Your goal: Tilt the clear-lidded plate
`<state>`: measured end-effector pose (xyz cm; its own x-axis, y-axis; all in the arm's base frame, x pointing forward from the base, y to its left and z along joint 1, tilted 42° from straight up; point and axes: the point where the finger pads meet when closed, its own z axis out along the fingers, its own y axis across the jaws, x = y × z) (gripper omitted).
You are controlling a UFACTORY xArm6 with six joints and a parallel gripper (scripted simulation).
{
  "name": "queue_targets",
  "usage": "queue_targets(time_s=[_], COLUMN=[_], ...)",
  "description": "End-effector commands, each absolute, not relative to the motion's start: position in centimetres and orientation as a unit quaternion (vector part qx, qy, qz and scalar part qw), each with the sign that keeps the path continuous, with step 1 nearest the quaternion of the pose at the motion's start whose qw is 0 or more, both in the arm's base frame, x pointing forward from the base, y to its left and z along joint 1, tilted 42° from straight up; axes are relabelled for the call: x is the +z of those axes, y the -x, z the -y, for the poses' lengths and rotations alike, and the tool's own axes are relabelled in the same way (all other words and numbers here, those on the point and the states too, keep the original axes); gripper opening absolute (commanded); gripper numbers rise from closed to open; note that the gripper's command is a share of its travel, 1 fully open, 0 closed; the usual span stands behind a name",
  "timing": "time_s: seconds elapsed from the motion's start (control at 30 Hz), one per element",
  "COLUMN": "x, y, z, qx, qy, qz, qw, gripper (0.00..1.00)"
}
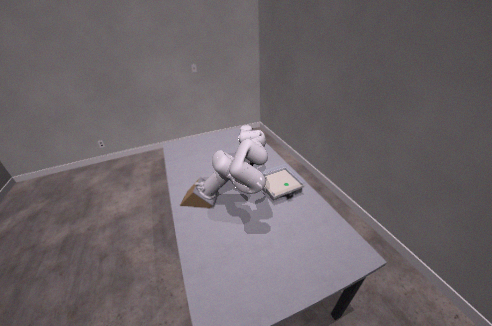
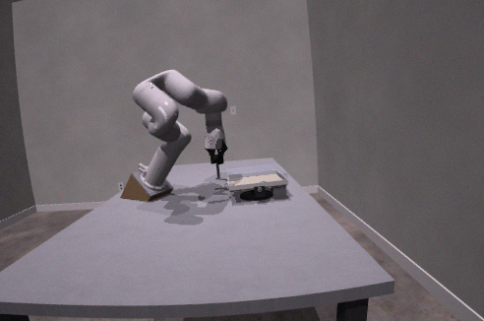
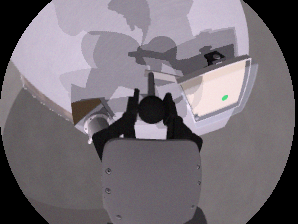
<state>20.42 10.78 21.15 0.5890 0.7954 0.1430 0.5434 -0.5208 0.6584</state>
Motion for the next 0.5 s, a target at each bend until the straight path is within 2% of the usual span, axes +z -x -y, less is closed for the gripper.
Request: queue_targets(time_s=[0.0, 0.47], x=[21.58, 21.49], y=[-20.29, -20.48], z=[-11.02, -11.20], qx=[0.221, 0.221], qy=[-0.844, -0.844], qz=[-0.397, -0.397], qw=[0.284, 0.284], gripper=[0.00, 0.00])
